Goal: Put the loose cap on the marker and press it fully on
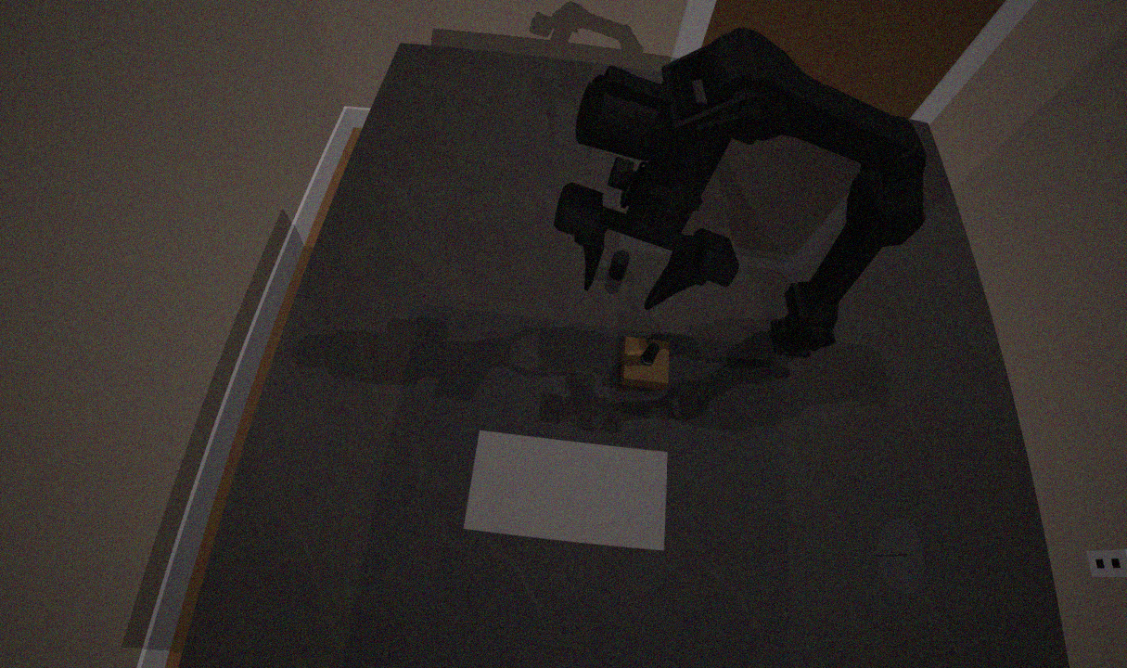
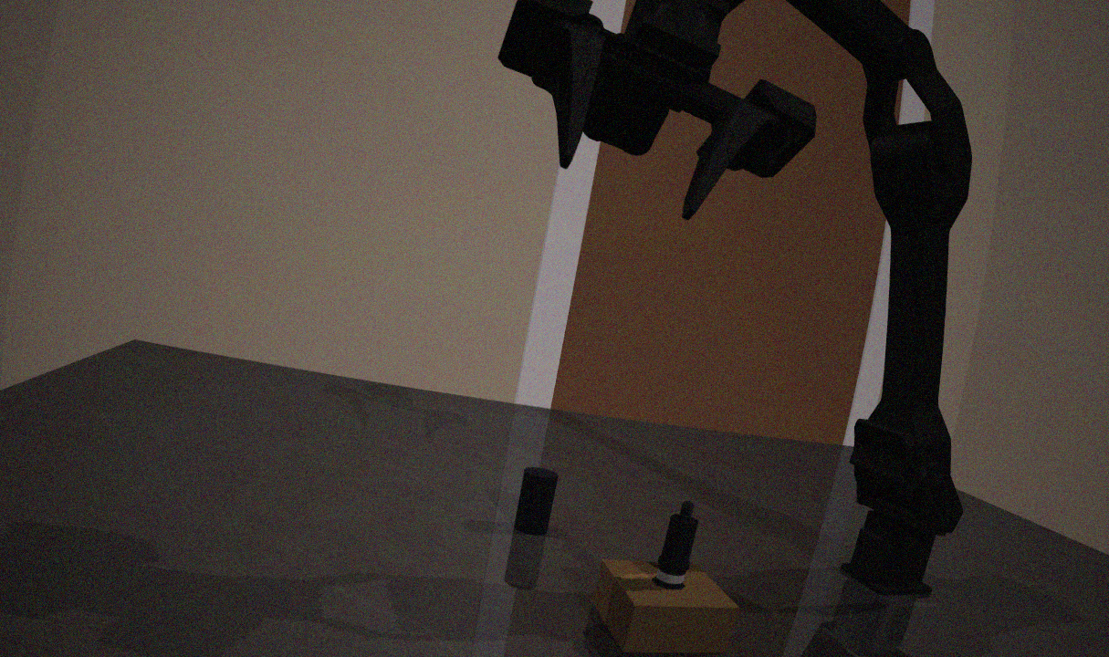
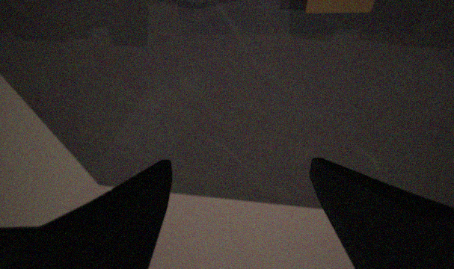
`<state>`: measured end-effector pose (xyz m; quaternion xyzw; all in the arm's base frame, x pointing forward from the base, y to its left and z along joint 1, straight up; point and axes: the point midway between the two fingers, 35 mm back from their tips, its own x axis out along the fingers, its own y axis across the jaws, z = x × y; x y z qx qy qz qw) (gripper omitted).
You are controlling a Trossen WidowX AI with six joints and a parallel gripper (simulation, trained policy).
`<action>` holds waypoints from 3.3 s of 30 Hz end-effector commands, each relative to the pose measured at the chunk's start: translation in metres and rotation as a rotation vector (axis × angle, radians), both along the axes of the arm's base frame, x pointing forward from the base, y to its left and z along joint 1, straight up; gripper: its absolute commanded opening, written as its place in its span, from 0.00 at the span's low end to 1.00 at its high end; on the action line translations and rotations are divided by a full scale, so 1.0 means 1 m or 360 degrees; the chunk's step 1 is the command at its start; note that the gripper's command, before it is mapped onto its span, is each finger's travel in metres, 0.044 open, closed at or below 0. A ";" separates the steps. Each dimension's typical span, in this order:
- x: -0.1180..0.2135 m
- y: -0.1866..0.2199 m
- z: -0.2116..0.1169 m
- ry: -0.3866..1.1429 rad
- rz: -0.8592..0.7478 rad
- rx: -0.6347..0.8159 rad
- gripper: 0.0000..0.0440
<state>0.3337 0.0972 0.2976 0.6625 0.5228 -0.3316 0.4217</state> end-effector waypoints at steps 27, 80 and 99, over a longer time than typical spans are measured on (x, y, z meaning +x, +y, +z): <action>0.019 -0.078 -0.038 0.0142 -0.0244 -0.0174 0.75; -0.001 -0.167 -0.133 0.0666 -0.0457 -0.0516 0.72; -0.011 -0.180 -0.177 0.0828 -0.0432 -0.0544 0.69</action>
